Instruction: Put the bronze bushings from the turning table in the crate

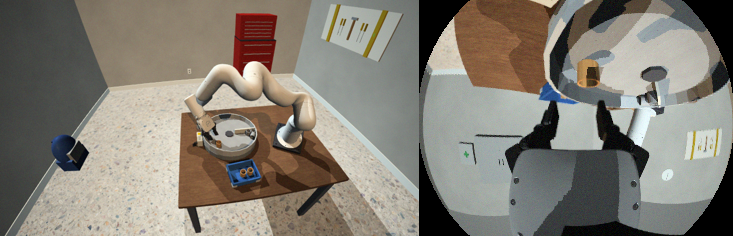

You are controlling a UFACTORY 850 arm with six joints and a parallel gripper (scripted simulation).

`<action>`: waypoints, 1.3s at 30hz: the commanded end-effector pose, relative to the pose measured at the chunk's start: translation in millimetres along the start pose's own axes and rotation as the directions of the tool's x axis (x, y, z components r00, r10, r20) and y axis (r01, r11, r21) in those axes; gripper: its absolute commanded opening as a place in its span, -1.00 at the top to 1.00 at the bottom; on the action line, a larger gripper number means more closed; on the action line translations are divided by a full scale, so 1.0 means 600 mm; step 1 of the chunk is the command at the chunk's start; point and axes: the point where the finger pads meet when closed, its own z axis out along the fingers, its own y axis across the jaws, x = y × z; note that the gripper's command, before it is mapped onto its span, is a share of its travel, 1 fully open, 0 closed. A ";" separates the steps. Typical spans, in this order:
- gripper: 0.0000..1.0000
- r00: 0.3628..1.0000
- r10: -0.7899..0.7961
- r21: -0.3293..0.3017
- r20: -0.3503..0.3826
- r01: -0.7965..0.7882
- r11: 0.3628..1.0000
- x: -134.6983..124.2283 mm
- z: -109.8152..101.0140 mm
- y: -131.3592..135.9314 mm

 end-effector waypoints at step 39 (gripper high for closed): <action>-0.23 0.733 -0.653 -0.327 -0.190 0.579 0.746 -0.117 0.101 0.127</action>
